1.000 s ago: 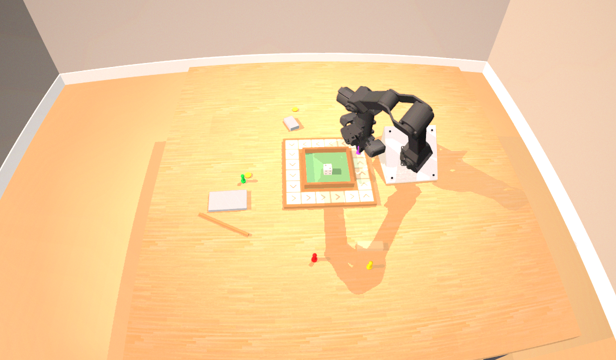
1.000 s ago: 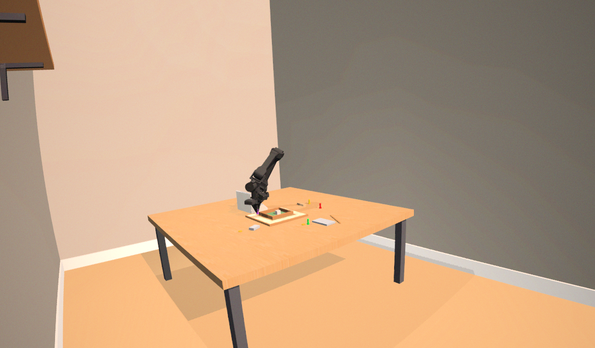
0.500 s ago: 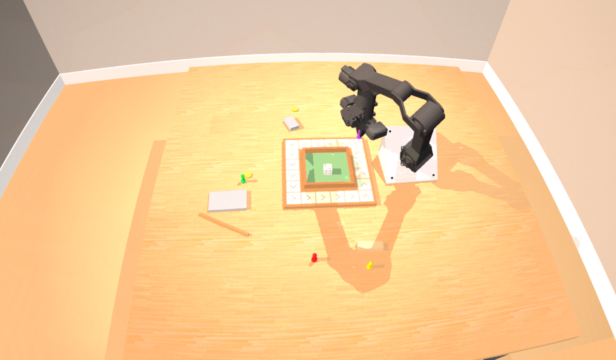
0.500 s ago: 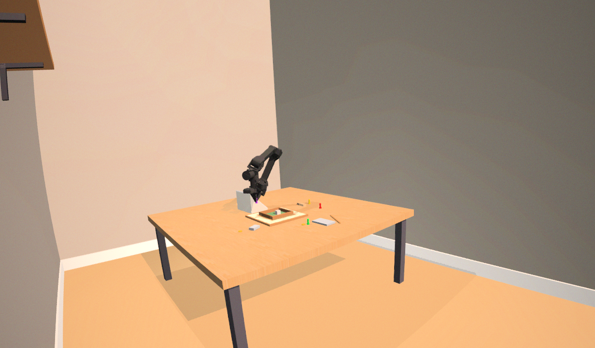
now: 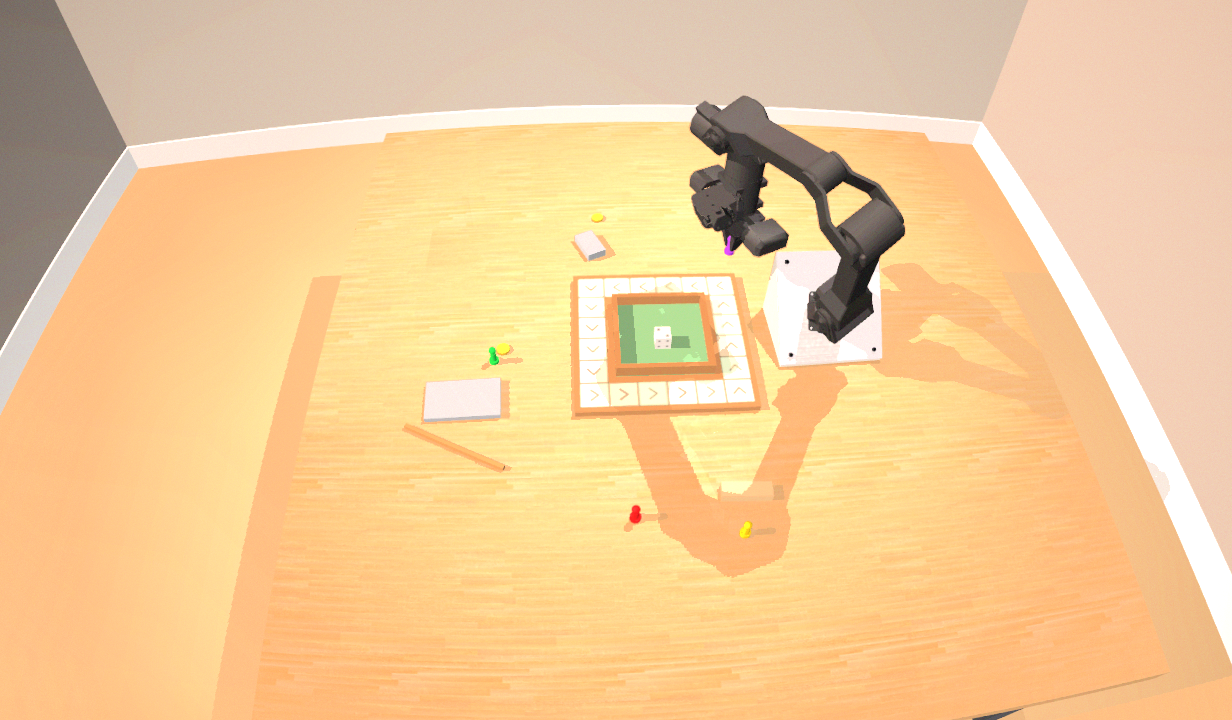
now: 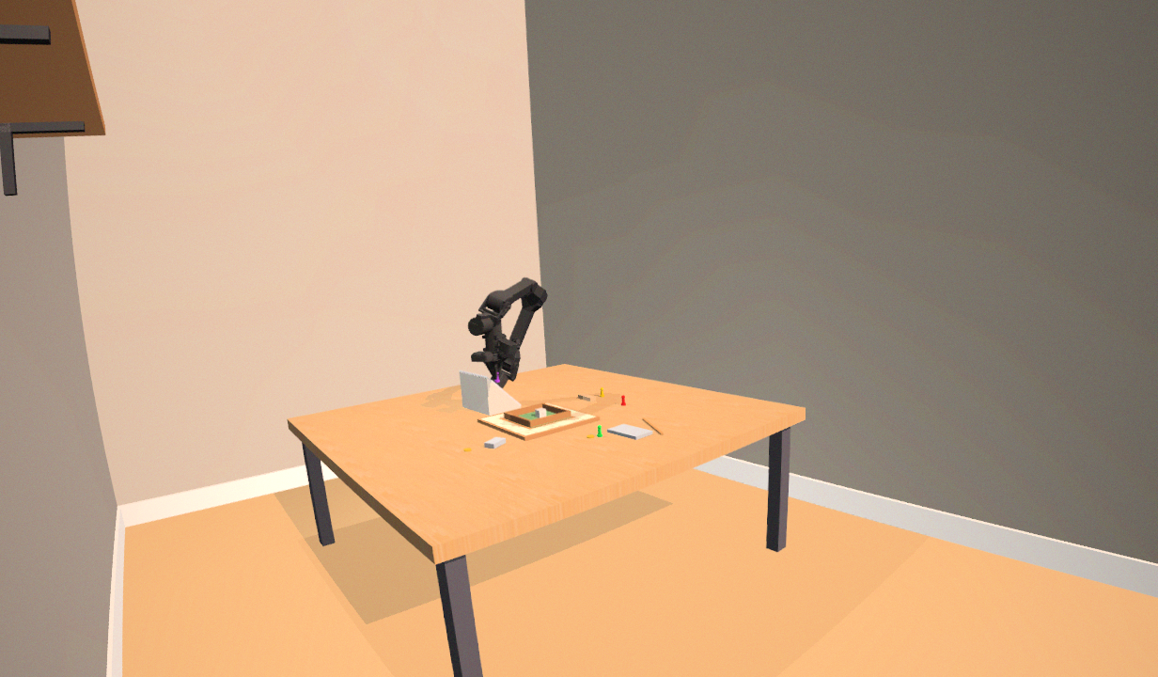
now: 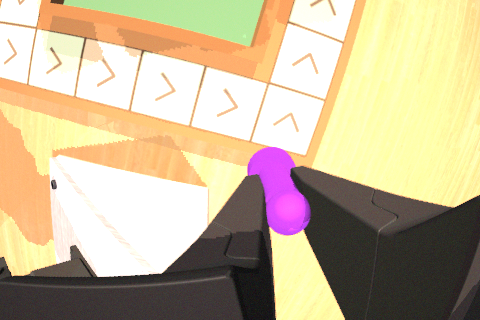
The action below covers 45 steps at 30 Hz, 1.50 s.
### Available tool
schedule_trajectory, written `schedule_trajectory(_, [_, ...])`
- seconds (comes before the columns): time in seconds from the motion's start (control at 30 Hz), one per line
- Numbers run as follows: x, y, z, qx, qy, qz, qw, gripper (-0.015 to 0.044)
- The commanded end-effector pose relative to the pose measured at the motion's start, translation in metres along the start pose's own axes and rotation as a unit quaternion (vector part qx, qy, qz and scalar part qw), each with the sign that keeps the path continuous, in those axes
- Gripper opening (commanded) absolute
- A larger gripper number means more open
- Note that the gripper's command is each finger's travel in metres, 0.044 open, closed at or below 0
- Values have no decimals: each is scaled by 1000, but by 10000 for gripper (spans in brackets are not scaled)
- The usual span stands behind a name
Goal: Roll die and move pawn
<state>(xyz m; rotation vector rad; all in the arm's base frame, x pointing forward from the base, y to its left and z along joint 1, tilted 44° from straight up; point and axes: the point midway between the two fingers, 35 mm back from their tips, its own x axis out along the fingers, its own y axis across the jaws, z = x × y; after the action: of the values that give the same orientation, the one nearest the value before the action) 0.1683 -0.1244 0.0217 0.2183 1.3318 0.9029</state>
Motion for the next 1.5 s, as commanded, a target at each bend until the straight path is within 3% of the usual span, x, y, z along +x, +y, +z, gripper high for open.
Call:
schedule_trajectory(0.0, [15,-13,6,1,-1,3,1000,0])
schedule_trajectory(0.33, [64,-49,22,0,-2,3,1000,0])
schedule_trajectory(0.77, [102,-50,23,-1,-3,4,1000,0])
schedule_trajectory(1.33, [120,-50,23,-1,-3,4,1000,0])
schedule_trajectory(1.47, [115,-52,24,-5,-2,0,1000,105])
